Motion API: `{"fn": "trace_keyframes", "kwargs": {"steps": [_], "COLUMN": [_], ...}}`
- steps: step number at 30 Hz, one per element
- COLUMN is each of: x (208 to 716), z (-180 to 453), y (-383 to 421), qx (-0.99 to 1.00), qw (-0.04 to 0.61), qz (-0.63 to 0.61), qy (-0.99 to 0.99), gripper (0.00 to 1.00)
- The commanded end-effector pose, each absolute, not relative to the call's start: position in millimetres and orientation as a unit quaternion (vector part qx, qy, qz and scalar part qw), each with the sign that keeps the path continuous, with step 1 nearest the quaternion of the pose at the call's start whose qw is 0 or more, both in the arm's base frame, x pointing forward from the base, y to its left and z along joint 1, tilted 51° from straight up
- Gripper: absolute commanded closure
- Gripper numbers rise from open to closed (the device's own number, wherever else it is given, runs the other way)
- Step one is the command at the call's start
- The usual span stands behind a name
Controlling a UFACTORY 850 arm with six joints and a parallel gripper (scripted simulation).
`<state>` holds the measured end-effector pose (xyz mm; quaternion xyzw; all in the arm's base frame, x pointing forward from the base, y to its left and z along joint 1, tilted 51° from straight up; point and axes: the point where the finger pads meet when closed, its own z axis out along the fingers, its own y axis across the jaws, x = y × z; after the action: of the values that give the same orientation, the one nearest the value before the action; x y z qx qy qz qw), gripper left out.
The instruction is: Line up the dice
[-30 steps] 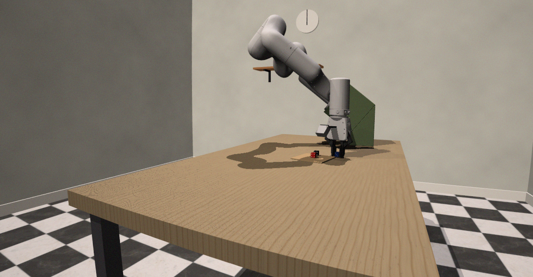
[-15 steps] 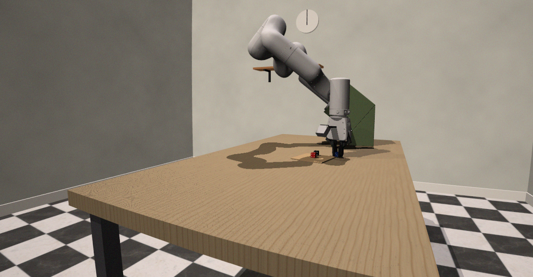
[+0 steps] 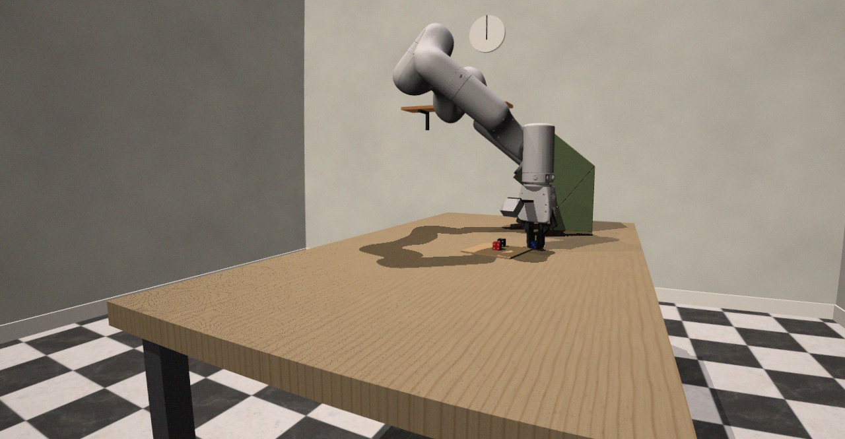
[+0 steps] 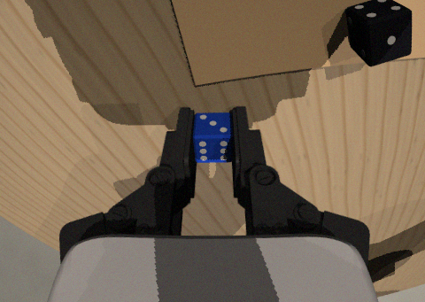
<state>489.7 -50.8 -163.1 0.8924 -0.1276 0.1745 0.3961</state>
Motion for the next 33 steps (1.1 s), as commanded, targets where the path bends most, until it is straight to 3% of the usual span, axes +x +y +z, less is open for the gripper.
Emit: {"fn": "trace_keyframes", "kwargs": {"steps": [1,13,33], "x": [490,489,469], "z": [-163,-160,-101], "y": [-50,-47,25], "qx": [0.892,0.892,0.892], "qw": [0.396,0.396,0.396], "qz": [0.175,0.175,0.175], "qy": [-0.127,-0.127,-0.127], "gripper": [0.85,0.85,0.85]}}
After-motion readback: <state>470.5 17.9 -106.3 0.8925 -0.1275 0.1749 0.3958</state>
